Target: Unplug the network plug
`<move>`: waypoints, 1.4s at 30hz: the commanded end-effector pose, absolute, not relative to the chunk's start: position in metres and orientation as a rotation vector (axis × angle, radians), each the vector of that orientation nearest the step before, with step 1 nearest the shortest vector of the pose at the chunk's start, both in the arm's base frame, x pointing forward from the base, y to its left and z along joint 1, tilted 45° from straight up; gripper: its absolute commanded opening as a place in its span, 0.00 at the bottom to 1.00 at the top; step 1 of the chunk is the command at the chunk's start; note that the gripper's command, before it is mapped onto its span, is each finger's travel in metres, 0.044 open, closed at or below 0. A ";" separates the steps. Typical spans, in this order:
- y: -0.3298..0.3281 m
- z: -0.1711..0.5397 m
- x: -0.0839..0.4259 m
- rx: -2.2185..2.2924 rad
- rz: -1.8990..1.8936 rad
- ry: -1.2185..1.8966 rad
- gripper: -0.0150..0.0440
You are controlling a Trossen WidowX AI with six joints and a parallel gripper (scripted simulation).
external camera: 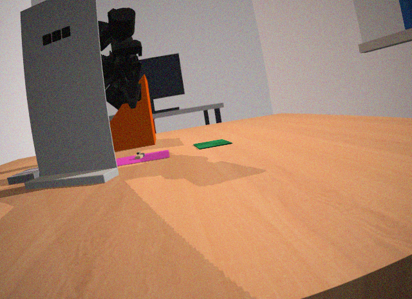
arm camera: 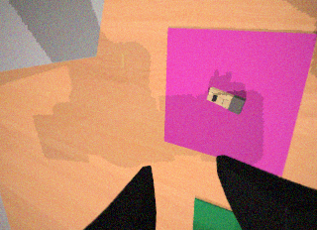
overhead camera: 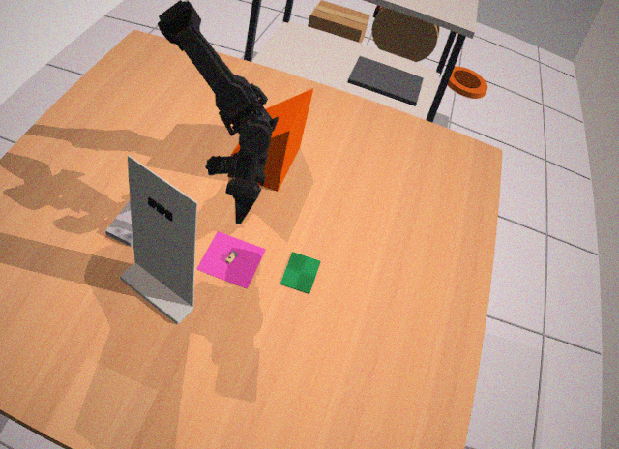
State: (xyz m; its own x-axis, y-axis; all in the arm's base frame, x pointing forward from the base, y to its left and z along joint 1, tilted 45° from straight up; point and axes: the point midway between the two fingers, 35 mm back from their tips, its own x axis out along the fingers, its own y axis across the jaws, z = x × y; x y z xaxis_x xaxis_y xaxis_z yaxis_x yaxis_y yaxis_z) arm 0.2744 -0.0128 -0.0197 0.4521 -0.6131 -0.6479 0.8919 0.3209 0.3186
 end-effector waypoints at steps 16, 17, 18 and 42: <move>0.017 0.007 0.285 0.721 -1.033 0.454 0.52; 0.020 0.010 0.286 0.722 -1.033 0.454 0.52; 0.022 0.012 0.287 0.722 -1.033 0.454 0.52; 0.063 0.063 0.289 0.725 -1.029 0.440 0.61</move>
State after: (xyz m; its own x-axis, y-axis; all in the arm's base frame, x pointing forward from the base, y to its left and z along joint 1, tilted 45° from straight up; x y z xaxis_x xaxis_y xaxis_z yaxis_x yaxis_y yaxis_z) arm 0.2884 0.0618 0.0582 0.4553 -0.6118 -0.6468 0.8903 0.3209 0.3231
